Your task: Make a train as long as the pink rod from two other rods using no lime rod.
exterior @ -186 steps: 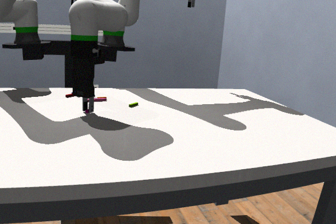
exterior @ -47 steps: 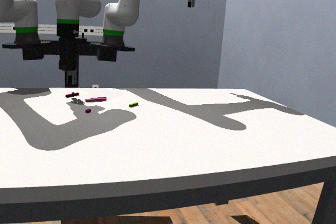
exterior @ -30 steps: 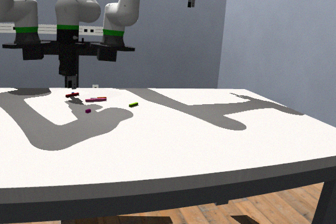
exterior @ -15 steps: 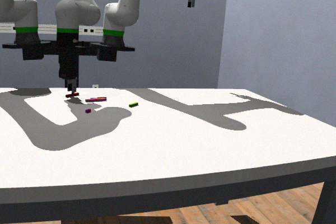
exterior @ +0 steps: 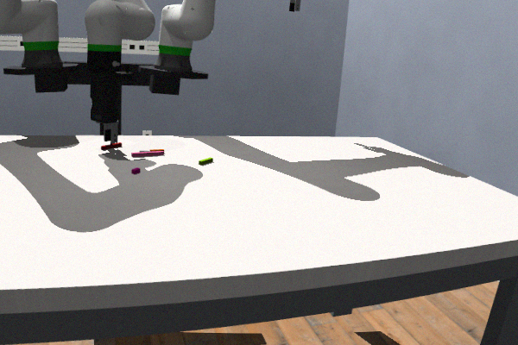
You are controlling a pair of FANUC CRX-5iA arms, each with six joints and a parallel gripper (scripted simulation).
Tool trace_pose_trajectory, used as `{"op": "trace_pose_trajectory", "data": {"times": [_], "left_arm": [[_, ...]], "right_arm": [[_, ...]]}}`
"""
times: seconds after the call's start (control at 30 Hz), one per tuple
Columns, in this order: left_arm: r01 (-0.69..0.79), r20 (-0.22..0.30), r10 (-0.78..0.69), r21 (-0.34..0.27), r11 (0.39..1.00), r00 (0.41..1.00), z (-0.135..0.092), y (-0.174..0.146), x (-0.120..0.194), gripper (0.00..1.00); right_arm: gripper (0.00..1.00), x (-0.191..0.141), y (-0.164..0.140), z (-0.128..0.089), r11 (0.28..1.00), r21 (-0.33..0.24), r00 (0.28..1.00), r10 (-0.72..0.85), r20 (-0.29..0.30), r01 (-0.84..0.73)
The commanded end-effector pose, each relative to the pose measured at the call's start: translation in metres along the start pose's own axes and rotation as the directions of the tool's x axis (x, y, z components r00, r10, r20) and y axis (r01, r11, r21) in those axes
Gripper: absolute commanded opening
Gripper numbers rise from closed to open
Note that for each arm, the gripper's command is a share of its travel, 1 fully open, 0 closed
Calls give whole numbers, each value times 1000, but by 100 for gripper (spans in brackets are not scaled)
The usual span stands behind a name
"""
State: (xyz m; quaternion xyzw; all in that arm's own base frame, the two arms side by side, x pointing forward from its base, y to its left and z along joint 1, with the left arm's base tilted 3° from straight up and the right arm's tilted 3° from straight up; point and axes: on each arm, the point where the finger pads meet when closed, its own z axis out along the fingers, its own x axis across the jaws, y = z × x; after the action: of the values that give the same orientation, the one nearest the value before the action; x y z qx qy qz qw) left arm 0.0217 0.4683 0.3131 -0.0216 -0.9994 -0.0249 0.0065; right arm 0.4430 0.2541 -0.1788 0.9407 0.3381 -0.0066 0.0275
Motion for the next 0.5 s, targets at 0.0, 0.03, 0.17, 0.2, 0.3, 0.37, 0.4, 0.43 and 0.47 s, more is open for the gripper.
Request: {"op": "trace_pose_trajectory", "data": {"times": [0.0,0.03,0.17,0.2,0.3,0.37,0.4,0.43,0.47], "left_arm": [[0,0,0,-2,1000,1000,-1,0,0,100],[0,0,0,-2,1000,1000,-1,0,0,100],[0,0,0,-2,1000,1000,-1,0,0,100],[0,0,0,-2,1000,1000,-1,0,0,100],[0,0,0,-2,1000,1000,-1,0,0,100],[0,0,0,-2,1000,1000,-1,0,0,100],[0,0,0,-2,1000,1000,-1,0,0,100],[0,0,0,-2,1000,1000,-1,0,0,100],[0,0,0,-2,1000,1000,-1,0,0,100]], "right_arm": [[54,1,0,-1,1000,0,1000,0,-2,0],[54,1,0,-1,1000,0,1000,0,-2,0],[54,1,0,-1,1000,0,1000,0,-2,0],[54,1,0,-1,1000,0,1000,0,-2,0],[54,1,0,0,1000,0,1000,0,-2,0],[54,1,0,0,1000,0,1000,0,-2,0],[54,1,0,1,1000,0,1000,0,-2,0],[54,1,0,1,1000,0,1000,0,-2,0],[54,1,0,2,1000,0,1000,0,-2,0]]}}
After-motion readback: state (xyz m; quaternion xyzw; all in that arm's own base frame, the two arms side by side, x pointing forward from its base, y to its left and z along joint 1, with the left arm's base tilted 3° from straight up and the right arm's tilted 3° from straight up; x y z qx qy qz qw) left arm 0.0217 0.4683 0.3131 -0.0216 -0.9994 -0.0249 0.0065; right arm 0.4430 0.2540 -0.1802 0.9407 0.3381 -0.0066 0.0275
